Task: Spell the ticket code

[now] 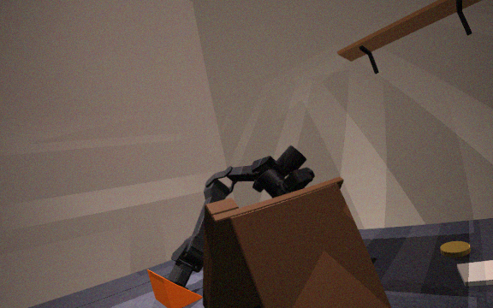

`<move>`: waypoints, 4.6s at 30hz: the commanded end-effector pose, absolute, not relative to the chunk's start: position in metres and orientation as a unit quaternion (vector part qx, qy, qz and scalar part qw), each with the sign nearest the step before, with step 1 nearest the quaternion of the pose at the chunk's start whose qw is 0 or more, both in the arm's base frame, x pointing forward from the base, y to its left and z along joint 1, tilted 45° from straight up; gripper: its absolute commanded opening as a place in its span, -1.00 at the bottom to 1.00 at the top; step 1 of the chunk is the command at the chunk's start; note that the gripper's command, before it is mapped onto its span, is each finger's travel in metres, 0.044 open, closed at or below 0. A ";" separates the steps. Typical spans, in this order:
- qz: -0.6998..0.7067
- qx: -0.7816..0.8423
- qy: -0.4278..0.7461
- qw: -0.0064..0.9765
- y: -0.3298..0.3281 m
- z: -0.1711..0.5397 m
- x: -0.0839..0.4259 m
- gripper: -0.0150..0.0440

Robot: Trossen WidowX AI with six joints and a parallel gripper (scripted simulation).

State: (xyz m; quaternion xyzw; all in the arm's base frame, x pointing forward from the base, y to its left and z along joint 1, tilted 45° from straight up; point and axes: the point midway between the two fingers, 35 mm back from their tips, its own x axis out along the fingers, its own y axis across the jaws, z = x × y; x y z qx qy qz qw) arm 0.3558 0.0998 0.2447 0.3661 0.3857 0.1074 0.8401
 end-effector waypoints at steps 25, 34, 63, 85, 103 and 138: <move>0.108 0.365 0.388 0.839 0.090 0.232 0.354 -0.49; 0.108 0.365 0.388 0.839 0.087 0.229 0.353 -0.49; 0.108 0.365 0.388 0.840 0.077 0.219 0.352 -0.49; 0.108 0.364 0.388 0.840 0.069 0.213 0.352 -0.49; 0.108 0.364 0.388 0.840 0.061 0.203 0.351 -0.49; 0.107 0.364 0.389 0.840 0.042 0.184 0.348 -0.49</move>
